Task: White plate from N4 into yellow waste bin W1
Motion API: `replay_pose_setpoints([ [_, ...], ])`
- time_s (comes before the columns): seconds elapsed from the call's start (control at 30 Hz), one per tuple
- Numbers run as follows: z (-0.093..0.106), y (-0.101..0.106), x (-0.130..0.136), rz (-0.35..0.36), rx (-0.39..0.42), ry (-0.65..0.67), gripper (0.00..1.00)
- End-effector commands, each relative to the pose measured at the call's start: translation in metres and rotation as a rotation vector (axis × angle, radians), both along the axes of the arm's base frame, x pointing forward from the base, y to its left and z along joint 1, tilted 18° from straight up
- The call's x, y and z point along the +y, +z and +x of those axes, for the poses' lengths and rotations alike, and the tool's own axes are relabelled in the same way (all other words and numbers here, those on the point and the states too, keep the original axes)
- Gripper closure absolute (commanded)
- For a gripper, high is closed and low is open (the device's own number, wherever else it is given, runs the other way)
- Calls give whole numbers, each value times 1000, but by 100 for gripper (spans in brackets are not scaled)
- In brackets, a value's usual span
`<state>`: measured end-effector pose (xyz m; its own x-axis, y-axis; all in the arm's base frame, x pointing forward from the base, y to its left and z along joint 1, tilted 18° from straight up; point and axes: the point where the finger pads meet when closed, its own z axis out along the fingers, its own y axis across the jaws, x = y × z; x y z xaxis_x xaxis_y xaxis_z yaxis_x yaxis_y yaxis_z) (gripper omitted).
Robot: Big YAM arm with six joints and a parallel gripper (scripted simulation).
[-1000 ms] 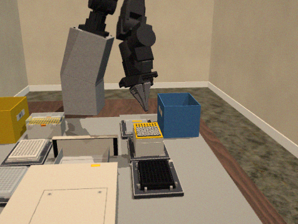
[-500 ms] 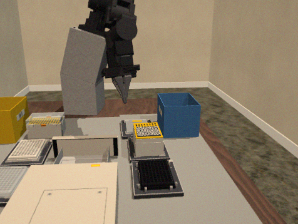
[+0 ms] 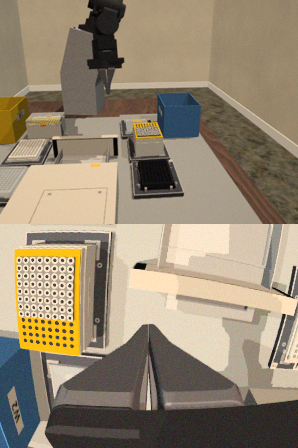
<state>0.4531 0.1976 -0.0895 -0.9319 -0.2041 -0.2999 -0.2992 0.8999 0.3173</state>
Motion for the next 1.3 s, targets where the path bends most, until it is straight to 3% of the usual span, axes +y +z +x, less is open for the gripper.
replay_pose_setpoints([
  [0.0,-3,9,-22,-7,3,-1,100],
  [0.03,-4,10,-26,-24,30,-9,100],
  [0.07,12,21,-26,-27,20,-15,100],
  [0.13,12,21,-26,-27,20,-15,100],
  [0.17,-10,11,-35,-33,58,-14,100],
  [0.2,-12,12,-39,-30,57,-13,100],
  [0.27,2,24,-44,-47,75,-27,100],
  [0.3,-19,15,-52,-53,109,-26,100],
  [0.43,-31,18,-69,-61,144,-32,100],
  [0.47,-13,29,-70,-63,131,-38,100],
  [0.5,-37,20,-77,-69,169,-37,100],
  [0.6,-45,23,-88,-75,201,-43,100],
  [0.63,-29,30,-88,-77,198,-48,100],
  [0.7,-29,30,-88,-77,198,-48,100],
  [0.77,-52,26,-97,-81,226,-47,100],
  [0.83,-58,28,-102,-81,227,-47,100],
  [1.27,-50,26,-96,-78,217,-43,100],
])
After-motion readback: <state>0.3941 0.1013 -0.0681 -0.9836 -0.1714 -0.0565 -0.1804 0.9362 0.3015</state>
